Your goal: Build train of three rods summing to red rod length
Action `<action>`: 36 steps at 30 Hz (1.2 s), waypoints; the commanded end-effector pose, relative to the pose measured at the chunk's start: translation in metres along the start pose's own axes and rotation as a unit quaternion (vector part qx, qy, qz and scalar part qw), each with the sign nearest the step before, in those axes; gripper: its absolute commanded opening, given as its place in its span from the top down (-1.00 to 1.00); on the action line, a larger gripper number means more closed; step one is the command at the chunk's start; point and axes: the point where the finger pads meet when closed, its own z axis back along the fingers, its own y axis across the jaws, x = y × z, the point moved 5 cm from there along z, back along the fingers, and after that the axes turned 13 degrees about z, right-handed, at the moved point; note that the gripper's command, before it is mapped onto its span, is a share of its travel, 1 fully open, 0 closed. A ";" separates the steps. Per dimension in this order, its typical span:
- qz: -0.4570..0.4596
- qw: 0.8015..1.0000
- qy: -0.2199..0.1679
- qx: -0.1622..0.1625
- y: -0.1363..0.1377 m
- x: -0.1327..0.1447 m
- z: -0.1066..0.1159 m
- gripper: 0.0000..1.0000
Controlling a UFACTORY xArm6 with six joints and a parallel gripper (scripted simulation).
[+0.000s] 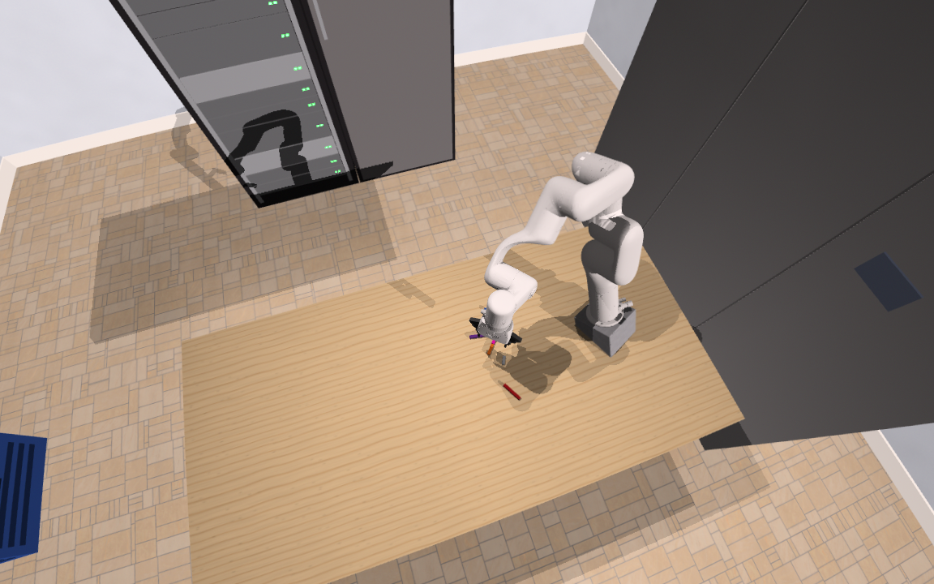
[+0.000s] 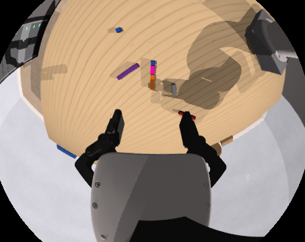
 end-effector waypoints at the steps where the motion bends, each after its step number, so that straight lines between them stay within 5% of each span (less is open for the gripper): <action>1: 0.000 1.000 -0.001 -0.001 -0.001 0.000 0.022 -1.00; 13: 0.000 1.000 -0.001 -0.001 -0.001 0.000 0.058 -1.00; 36: 0.000 1.000 -0.001 -0.001 -0.001 0.000 0.060 -1.00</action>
